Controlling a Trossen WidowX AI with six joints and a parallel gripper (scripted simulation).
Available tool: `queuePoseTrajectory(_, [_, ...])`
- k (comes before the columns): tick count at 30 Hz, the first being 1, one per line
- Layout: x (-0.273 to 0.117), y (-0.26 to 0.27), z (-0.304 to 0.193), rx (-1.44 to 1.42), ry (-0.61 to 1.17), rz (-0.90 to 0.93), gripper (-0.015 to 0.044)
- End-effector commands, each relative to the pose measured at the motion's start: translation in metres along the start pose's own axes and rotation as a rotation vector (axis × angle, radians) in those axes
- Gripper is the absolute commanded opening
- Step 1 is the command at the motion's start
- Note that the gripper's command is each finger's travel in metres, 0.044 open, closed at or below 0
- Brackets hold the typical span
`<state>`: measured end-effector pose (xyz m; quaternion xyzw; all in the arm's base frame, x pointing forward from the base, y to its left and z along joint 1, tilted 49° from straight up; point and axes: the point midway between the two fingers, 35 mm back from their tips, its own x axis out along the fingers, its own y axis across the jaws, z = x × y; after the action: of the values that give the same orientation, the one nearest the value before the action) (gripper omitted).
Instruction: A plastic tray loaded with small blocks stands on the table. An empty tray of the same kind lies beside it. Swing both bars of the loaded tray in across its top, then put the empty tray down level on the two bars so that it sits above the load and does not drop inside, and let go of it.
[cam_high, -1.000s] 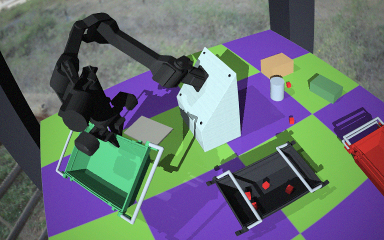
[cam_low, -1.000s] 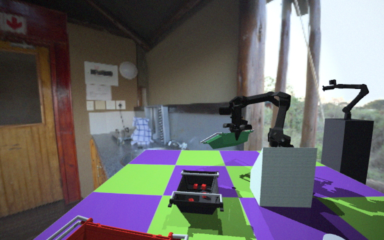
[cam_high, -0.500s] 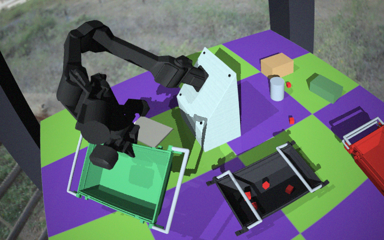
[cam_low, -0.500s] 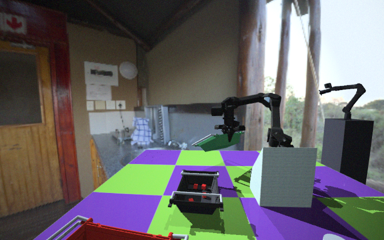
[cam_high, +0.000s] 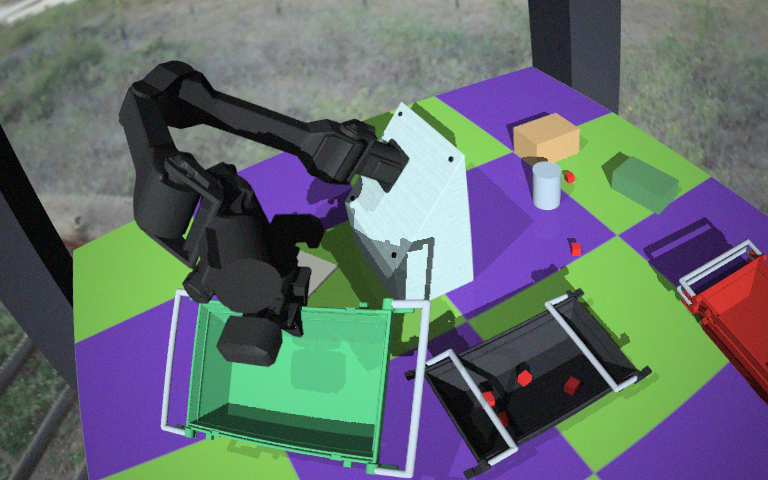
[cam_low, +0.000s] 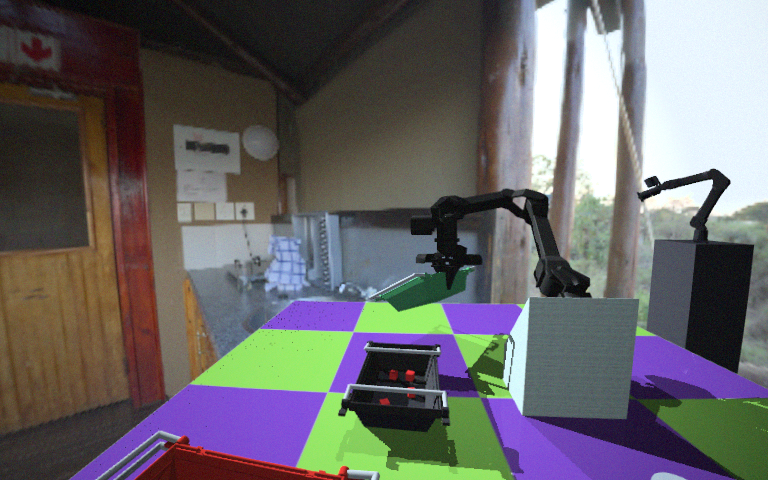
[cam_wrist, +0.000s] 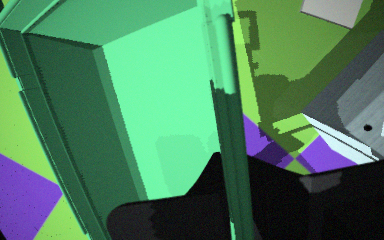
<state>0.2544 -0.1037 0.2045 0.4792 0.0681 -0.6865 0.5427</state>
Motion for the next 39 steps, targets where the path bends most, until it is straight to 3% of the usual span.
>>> queuePoseTrajectory(1, [-0.003, 0.004, -0.019, -0.037, 0.008, 0.012, 0.0000])
queuePoseTrajectory(39, [0.003, -0.033, -0.171, -0.424, -0.035, 0.015, 0.0000])
